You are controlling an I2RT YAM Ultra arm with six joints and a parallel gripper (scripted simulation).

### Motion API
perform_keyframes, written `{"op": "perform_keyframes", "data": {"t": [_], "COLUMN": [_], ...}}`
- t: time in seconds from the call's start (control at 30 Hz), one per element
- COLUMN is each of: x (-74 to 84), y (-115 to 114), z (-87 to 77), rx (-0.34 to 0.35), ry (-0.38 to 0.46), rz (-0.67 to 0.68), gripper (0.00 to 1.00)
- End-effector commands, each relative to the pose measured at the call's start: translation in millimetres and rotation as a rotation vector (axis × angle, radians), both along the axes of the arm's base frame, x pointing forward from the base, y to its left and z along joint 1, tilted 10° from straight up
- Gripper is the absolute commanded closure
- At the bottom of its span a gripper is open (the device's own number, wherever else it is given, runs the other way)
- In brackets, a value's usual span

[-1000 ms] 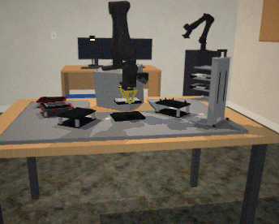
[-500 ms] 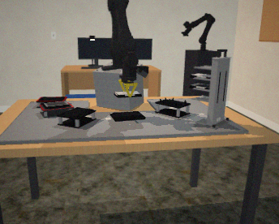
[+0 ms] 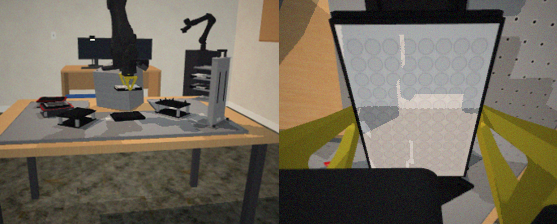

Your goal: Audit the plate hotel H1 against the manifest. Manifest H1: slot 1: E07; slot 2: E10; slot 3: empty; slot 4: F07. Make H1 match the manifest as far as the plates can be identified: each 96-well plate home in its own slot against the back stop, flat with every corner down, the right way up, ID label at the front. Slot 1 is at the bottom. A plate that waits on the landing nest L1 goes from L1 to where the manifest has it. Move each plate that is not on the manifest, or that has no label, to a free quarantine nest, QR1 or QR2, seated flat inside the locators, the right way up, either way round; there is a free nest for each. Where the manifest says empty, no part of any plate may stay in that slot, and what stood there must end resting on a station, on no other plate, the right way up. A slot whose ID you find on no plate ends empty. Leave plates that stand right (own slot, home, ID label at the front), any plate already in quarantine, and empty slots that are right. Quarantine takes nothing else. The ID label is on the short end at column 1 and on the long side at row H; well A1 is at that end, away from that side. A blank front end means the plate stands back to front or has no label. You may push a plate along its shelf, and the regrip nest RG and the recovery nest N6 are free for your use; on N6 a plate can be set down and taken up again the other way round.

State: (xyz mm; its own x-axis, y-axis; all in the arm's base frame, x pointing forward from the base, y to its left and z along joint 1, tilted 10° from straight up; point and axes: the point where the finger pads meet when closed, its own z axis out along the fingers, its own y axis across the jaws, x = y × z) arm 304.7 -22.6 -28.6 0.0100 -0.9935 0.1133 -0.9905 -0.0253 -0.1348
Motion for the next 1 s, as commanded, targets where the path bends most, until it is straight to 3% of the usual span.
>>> {"op": "perform_keyframes", "data": {"t": [0.0,0.97], "x": [7.4,-4.3], "y": [4.3,11.9], "z": [23.5,89.7], "rx": [0.003,0.005], "ry": [-0.031,-0.032], "rz": [0.0,0.001], "gripper": [0.14,0.14]}}
